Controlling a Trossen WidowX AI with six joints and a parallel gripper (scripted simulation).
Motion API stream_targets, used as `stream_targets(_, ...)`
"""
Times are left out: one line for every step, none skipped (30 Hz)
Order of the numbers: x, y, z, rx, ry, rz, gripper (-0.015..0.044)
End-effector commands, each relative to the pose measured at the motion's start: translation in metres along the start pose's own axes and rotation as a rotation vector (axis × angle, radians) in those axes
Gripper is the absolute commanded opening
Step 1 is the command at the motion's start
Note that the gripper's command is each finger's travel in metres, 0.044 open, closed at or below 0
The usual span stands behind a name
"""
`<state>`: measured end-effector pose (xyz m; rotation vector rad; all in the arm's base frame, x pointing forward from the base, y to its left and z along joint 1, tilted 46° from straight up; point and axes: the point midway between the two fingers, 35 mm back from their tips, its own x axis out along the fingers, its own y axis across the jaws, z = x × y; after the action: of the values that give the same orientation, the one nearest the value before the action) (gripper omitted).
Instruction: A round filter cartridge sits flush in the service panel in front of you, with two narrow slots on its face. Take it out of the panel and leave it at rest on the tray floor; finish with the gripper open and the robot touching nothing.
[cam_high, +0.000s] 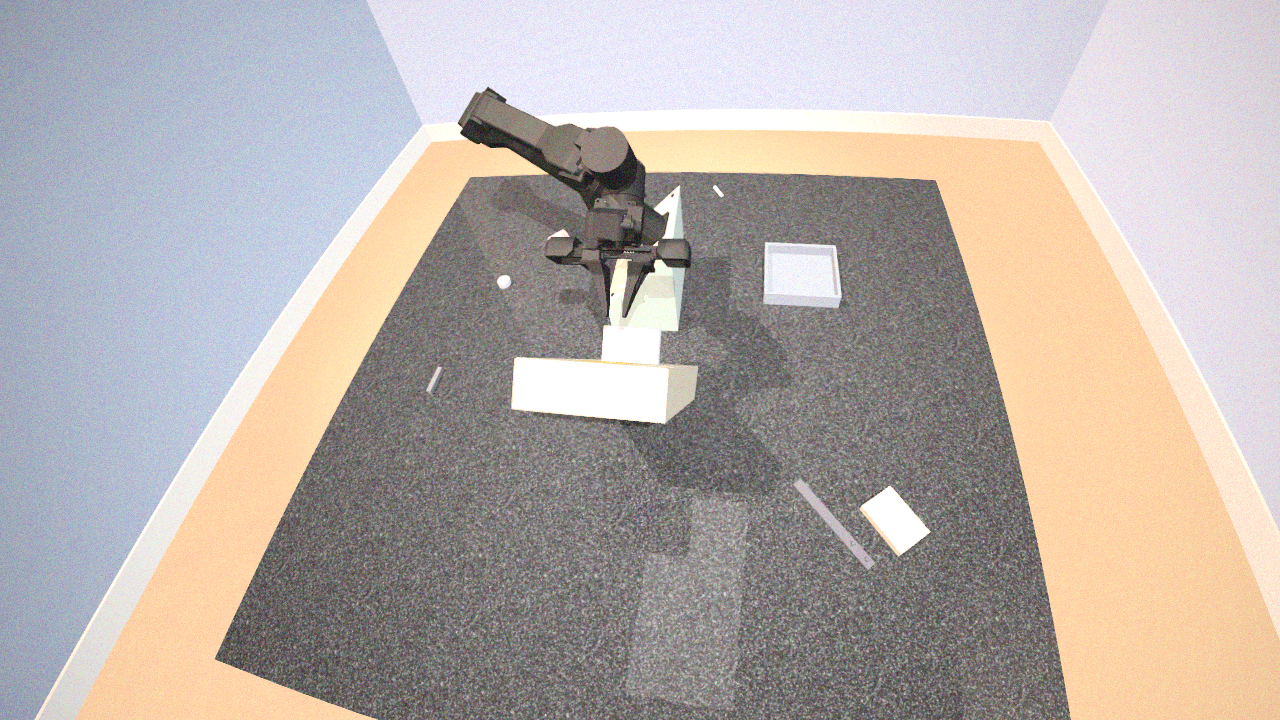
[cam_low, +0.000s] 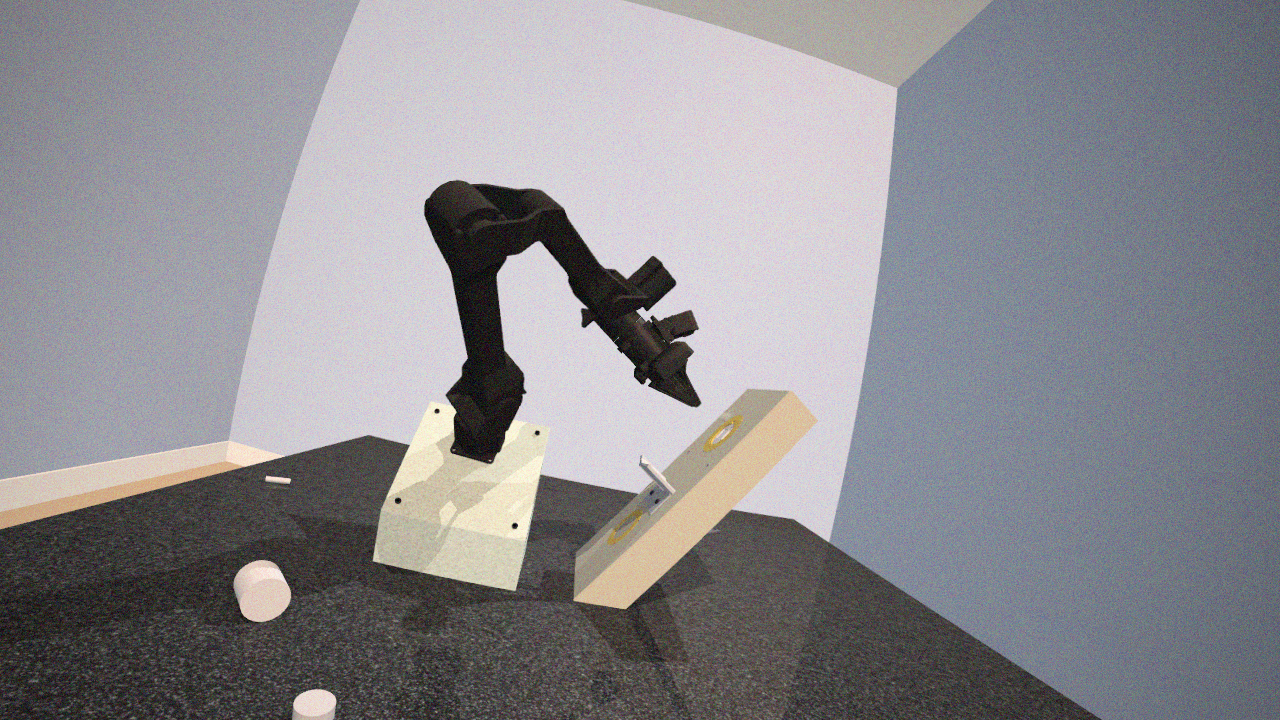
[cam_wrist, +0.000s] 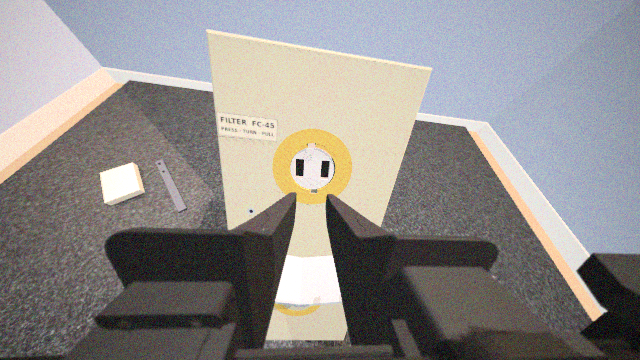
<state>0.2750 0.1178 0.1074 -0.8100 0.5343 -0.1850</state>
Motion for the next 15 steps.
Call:
stream_targets(0.003, -0.001, 0.000, -0.006, 0.002, -0.006, 0.0099)
stream_targets(0.005, 0.000, 0.000, -0.006, 0.003, -0.006, 0.0099)
stream_targets(0.006, 0.000, 0.000, -0.005, 0.004, -0.006, 0.0099)
stream_targets(0.008, 0.000, 0.000, -0.005, 0.004, -0.005, 0.0099)
stream_targets(0.010, 0.000, 0.001, -0.005, 0.005, -0.005, 0.0099)
stream_targets(0.011, 0.000, 0.001, -0.005, 0.005, -0.004, 0.0099)
stream_targets(0.013, 0.000, 0.001, -0.005, 0.006, -0.004, 0.0099)
stream_targets(0.014, 0.001, 0.001, -0.004, 0.006, -0.004, 0.0099)
stream_targets(0.016, 0.001, 0.001, -0.004, 0.006, -0.004, 0.0099)
stream_targets(0.018, 0.001, 0.001, -0.004, 0.007, -0.003, 0.0099)
stream_targets(0.019, 0.001, 0.001, -0.004, 0.007, -0.003, 0.0099)
stream_targets(0.021, 0.001, 0.001, -0.004, 0.007, -0.003, 0.0099)
stream_targets(0.023, 0.001, 0.001, -0.004, 0.007, -0.003, 0.0099)
stream_targets(0.024, 0.001, 0.001, -0.004, 0.007, -0.003, 0.0099)
stream_targets(0.026, 0.001, 0.001, -0.004, 0.007, -0.003, 0.0099)
